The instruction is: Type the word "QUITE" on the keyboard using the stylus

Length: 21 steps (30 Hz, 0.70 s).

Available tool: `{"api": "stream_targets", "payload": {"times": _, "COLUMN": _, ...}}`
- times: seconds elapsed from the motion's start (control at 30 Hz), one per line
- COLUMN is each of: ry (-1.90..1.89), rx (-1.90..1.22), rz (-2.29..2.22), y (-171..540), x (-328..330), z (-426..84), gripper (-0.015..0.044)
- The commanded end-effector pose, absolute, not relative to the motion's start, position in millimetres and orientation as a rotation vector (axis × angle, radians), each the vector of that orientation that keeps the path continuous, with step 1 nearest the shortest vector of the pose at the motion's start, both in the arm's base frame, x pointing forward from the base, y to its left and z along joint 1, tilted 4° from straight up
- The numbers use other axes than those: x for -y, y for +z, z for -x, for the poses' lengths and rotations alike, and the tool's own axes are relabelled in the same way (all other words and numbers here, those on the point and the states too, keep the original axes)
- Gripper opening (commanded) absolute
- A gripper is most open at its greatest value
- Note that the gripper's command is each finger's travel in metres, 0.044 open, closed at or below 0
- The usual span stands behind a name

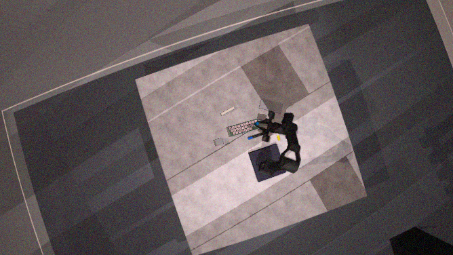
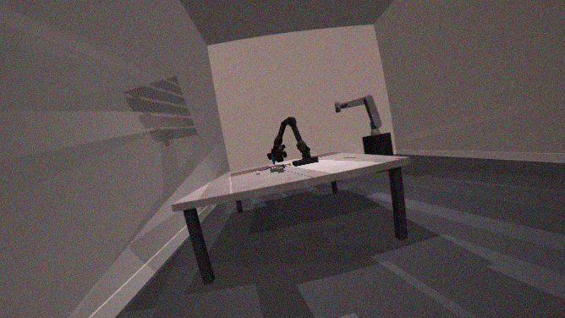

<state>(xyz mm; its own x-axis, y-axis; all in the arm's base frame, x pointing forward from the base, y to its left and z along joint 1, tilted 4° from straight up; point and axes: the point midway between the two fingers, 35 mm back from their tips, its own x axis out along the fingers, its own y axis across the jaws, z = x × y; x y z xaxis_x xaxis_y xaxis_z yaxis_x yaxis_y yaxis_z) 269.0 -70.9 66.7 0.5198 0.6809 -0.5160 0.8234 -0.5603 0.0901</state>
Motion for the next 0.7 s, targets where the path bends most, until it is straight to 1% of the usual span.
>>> {"api": "stream_targets", "payload": {"times": 0.0, "ry": -0.62, "rx": -1.254, "rz": -2.448, "y": 66.4, "x": 70.1, "z": -268.4, "gripper": 0.0081}}
{"api": "stream_targets", "payload": {"times": 0.2, "ry": -0.62, "rx": -1.254, "rz": -2.448, "y": 69.4, "x": 70.0, "z": -268.4, "gripper": 0.0081}}
{"api": "stream_targets", "payload": {"times": 0.47, "ry": -0.62, "rx": -1.254, "rz": -2.448, "y": 104.6, "x": 67.7, "z": -266.5, "gripper": 0.0081}}
{"api": "stream_targets", "payload": {"times": 0.67, "ry": -0.618, "rx": -1.251, "rz": -2.44, "y": 101.2, "x": 68.0, "z": -266.3, "gripper": 0.0081}}
